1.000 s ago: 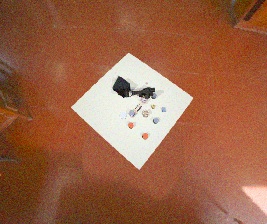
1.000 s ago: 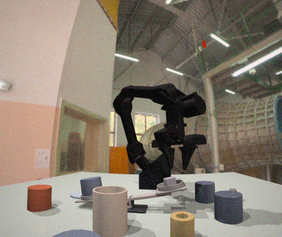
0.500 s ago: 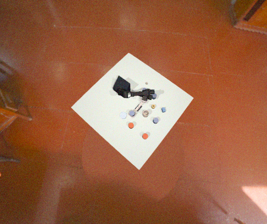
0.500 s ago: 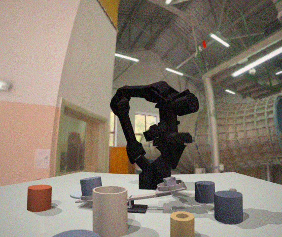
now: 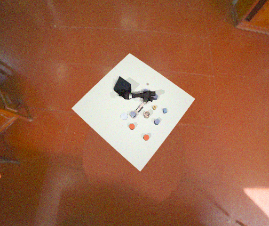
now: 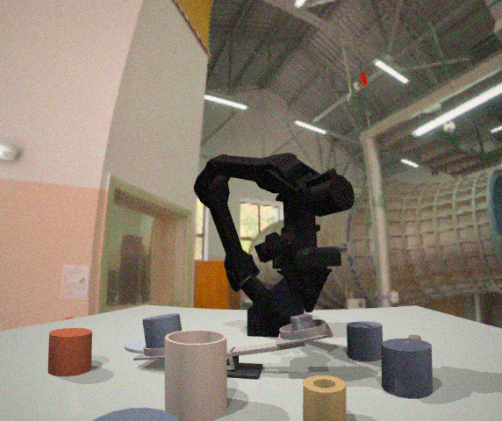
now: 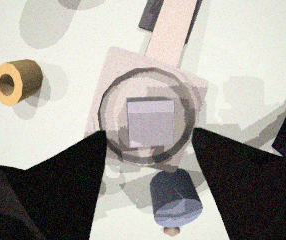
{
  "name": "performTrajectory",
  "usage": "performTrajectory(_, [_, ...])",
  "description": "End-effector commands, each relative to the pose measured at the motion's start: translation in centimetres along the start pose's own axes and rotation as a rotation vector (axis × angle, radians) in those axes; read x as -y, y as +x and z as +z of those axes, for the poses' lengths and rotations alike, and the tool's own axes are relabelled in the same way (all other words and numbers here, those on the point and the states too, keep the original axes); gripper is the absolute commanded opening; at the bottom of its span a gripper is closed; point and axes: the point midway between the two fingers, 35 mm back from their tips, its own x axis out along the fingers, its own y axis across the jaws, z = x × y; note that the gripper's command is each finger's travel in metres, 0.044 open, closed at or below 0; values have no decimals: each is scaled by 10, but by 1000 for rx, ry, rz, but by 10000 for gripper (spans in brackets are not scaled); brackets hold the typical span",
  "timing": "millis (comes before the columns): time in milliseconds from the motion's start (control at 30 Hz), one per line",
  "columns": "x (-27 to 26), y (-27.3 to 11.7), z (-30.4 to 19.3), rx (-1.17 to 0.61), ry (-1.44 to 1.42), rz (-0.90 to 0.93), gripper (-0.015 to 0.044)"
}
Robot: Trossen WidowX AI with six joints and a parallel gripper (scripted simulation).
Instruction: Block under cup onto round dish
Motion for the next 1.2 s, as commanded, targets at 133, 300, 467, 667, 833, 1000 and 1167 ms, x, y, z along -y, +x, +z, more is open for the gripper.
performTrajectory(133, [0, 13, 0, 6, -6, 0, 260])
performTrajectory(300, [1, 21, 1, 6, -5, 0, 260])
performTrajectory(467, [1, 29, 1, 7, -5, 0, 260])
performTrajectory(667, [1, 31, 1, 7, -5, 0, 181])
performTrajectory(833, [1, 31, 1, 7, -5, 0, 128])
performTrajectory(1000, [1, 30, 1, 7, -5, 0, 56])
performTrajectory(1167, [-2, 7, 0, 5, -6, 1, 0])
